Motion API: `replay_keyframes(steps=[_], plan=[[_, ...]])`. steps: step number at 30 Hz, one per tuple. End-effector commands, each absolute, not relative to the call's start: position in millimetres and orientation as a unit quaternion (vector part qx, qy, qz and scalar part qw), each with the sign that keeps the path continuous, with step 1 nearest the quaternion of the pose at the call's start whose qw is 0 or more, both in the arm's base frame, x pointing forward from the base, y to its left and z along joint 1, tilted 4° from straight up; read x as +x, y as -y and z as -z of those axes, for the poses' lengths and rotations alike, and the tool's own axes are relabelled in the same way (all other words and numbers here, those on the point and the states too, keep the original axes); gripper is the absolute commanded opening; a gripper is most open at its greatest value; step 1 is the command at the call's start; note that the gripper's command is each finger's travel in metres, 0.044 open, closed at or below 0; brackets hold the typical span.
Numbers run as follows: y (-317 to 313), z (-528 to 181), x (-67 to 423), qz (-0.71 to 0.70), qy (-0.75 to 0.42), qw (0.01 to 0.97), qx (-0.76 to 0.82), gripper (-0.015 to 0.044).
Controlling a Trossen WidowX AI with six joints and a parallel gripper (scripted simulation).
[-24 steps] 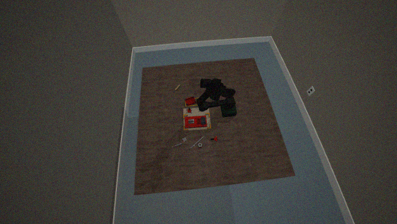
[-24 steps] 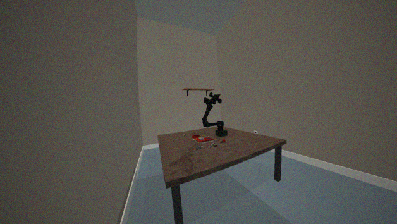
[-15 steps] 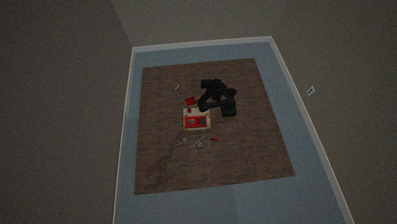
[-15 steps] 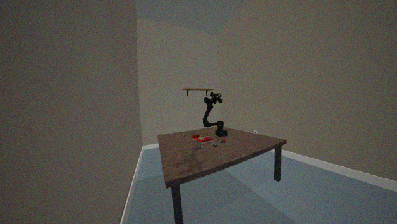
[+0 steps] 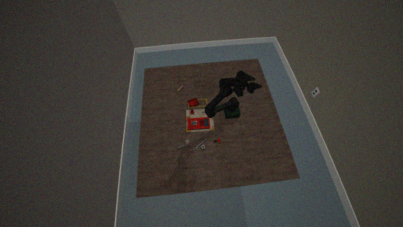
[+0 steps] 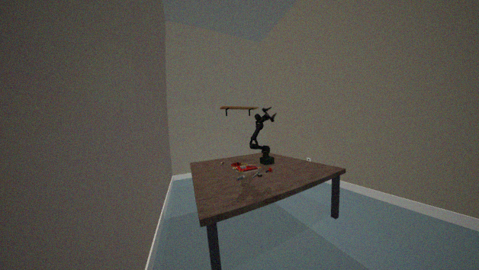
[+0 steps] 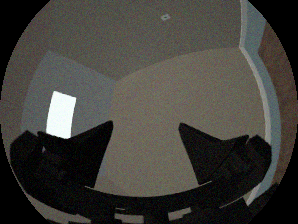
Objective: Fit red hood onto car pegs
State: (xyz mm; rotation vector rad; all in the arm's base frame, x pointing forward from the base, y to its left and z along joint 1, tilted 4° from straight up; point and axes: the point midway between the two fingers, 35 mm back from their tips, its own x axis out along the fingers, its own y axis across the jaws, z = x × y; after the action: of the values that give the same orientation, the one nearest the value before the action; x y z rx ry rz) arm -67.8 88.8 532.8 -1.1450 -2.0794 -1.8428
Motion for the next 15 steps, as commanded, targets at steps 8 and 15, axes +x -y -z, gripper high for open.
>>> replay_keyframes(steps=[8,15], plan=[[25,-524,-147,0.755,0.587,0.188,-0.225,0.0440],[103,-506,-162,0.801,0.507,0.282,-0.146,0.0440]])
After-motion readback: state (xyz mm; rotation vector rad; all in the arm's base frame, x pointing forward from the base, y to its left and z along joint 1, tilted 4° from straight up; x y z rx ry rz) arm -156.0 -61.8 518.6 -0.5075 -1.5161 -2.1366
